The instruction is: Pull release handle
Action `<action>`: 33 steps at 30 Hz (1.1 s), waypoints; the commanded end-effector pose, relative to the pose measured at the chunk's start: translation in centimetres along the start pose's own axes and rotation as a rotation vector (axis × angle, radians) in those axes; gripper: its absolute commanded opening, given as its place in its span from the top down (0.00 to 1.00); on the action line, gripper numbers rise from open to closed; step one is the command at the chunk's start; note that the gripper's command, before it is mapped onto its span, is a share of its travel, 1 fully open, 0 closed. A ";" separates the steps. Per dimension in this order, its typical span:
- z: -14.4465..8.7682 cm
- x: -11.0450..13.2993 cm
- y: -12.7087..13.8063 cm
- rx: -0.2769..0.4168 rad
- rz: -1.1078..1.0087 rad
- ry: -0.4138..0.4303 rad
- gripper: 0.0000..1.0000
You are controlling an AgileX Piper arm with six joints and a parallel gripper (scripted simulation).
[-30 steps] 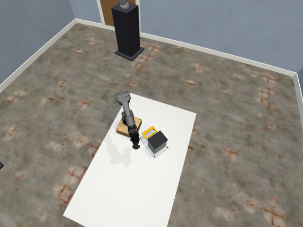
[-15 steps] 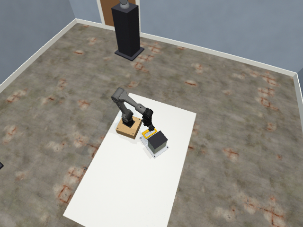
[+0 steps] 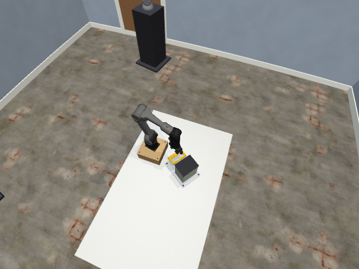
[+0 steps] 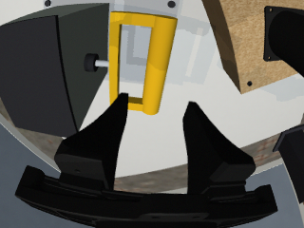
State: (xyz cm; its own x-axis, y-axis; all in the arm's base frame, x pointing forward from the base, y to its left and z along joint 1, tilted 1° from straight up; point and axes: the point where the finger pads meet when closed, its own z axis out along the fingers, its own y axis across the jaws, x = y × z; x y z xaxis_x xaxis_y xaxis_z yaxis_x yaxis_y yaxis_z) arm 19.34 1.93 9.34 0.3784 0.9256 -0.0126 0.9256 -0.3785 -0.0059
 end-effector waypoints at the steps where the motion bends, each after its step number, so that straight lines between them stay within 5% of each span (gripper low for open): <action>1: -0.1 0.0 0.0 -0.003 0.002 0.001 1.00; 33: -0.1 0.0 0.0 -0.003 -0.049 0.001 1.00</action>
State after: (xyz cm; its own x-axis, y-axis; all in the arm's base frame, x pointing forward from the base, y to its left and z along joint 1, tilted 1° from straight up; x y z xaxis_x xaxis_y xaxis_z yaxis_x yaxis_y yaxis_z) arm 19.34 1.93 9.34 0.3490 0.9370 -0.0126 0.9371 -0.3491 -0.0062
